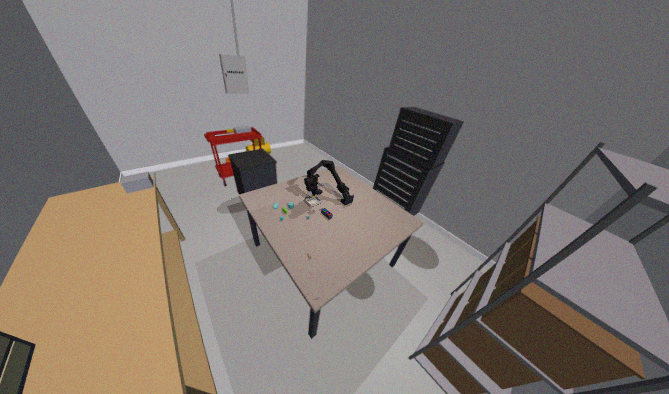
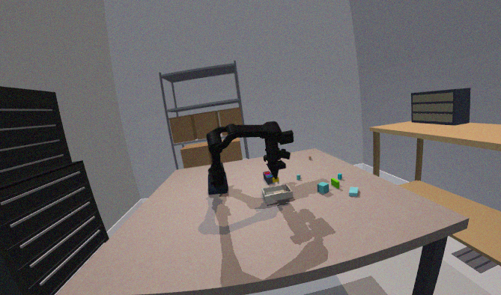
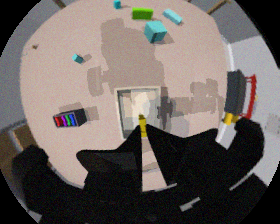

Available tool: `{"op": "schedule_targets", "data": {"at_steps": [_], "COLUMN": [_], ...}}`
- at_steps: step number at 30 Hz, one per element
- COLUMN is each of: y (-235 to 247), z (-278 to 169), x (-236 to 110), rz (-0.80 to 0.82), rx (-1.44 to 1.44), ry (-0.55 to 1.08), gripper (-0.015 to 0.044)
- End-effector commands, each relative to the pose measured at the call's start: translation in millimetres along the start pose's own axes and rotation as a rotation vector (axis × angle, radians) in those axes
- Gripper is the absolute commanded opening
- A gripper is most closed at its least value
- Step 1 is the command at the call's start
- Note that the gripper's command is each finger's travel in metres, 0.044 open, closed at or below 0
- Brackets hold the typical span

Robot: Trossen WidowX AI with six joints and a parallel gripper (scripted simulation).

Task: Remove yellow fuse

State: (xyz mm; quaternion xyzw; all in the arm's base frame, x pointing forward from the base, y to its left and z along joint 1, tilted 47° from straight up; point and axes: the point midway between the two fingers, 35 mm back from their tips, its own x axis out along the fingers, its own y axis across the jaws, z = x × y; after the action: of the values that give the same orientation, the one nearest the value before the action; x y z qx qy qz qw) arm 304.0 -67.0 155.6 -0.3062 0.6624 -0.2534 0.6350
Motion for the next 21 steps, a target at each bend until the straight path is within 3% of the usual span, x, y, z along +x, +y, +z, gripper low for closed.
{"op": "schedule_targets", "data": {"at_steps": [1, 20, 21], "y": [-0.5, -1.1, -1.0], "z": [-1.3, -2.2, -1.0], "x": [8.6, 33.2, 29.8], "rz": [-0.005, -0.007, -0.002], "rx": [-0.007, -0.006, 0.000], "ry": [0.005, 0.005, 0.002], "gripper": [0.0000, 0.0000, 0.0026]}}
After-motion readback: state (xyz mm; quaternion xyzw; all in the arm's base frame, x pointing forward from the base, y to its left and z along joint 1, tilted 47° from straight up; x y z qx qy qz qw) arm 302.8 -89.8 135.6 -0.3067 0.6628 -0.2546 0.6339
